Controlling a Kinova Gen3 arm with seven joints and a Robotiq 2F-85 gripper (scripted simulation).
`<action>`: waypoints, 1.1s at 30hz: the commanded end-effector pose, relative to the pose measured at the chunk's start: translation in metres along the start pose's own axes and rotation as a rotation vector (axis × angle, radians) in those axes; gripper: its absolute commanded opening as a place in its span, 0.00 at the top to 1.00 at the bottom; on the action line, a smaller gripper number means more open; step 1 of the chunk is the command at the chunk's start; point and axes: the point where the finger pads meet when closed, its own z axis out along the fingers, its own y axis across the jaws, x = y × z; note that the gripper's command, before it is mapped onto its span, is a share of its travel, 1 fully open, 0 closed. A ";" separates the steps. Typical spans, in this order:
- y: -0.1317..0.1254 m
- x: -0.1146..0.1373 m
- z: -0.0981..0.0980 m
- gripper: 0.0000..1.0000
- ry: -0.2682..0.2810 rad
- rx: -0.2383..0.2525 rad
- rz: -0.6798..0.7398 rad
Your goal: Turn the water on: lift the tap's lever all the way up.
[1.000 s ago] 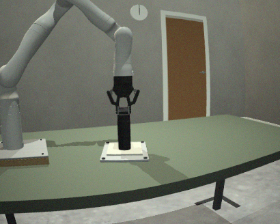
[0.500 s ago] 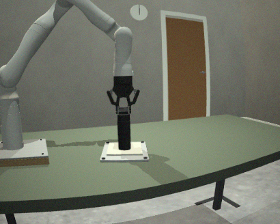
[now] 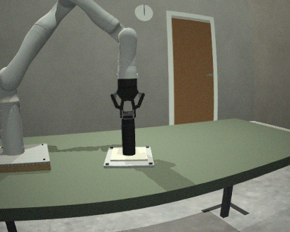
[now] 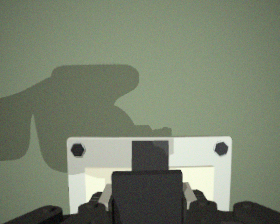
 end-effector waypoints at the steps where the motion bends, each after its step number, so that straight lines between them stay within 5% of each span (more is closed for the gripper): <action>1: 0.000 0.000 0.000 0.90 0.001 -0.001 0.000; 15: 0.000 0.000 -0.002 0.90 0.001 -0.001 0.000; 33: 0.000 -0.011 -0.033 0.90 0.001 -0.001 0.000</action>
